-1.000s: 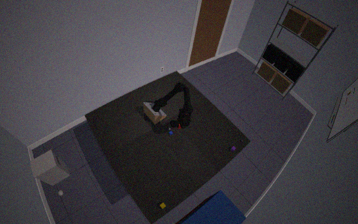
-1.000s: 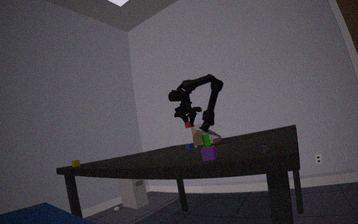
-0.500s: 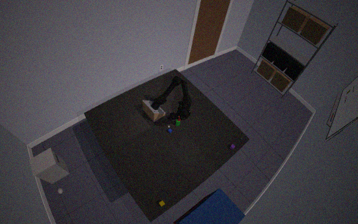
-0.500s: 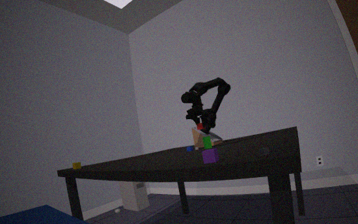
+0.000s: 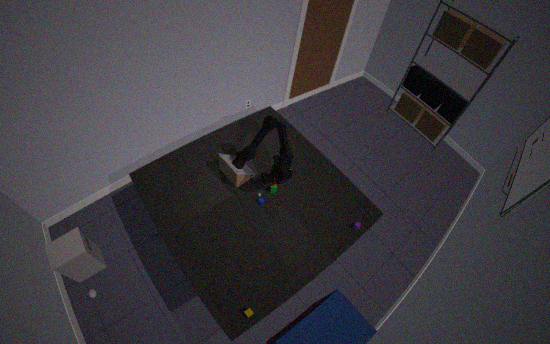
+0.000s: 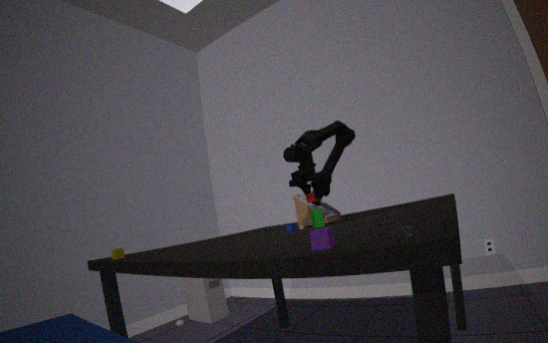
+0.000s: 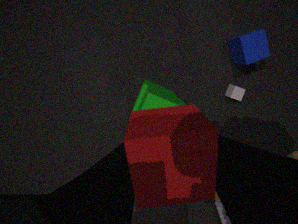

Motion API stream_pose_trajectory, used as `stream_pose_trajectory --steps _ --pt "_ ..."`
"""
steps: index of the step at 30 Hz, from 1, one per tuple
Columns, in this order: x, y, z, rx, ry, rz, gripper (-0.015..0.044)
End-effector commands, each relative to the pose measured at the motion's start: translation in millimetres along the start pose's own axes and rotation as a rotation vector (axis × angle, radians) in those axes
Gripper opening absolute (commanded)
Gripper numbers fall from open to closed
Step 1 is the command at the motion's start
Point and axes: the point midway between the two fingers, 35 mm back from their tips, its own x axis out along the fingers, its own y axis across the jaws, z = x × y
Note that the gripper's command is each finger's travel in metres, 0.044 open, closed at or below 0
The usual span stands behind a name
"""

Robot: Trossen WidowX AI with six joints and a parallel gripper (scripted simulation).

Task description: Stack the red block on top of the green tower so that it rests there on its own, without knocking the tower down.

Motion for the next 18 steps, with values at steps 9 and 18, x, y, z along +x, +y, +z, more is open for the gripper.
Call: stream_pose_trajectory --steps 9,18 --pt "31 2 -3 0.006 0.001 0.006 0.0000" --pt "31 2 -3 0.006 0.001 0.006 0.0000"
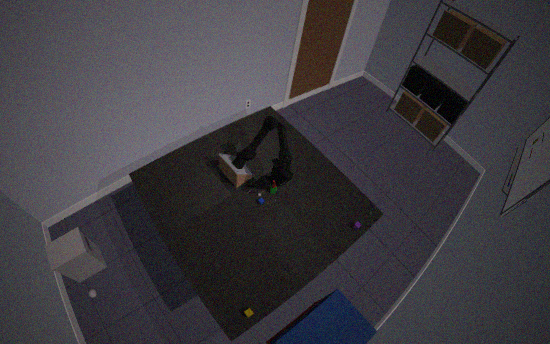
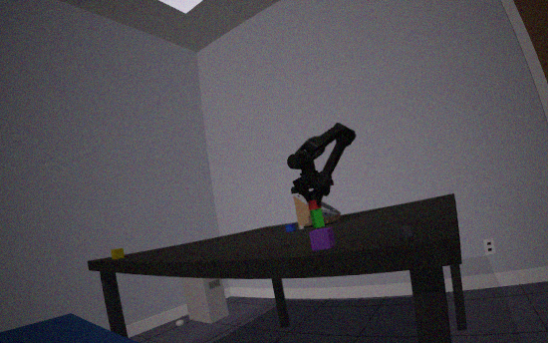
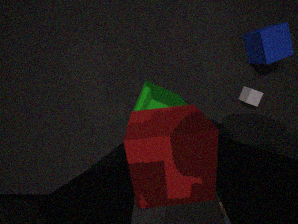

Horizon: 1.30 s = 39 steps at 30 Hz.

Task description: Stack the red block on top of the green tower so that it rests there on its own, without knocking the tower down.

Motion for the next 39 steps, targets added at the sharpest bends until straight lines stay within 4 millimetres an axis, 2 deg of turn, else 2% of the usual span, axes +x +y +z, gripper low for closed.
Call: stream_pose_trajectory --steps 1,21,37,39 --pt "1.1 0.2 -0.4 0.006 0.001 0.004 0.0000" --pt "-0.6 0.0 -0.3 0.006 0.001 0.003 0.0000" --pt "1.3 -0.4 -0.4 0.002 0.000 0.000 0.0420" --pt "1.3 -0.4 -0.4 0.002 0.000 0.000 0.0440"
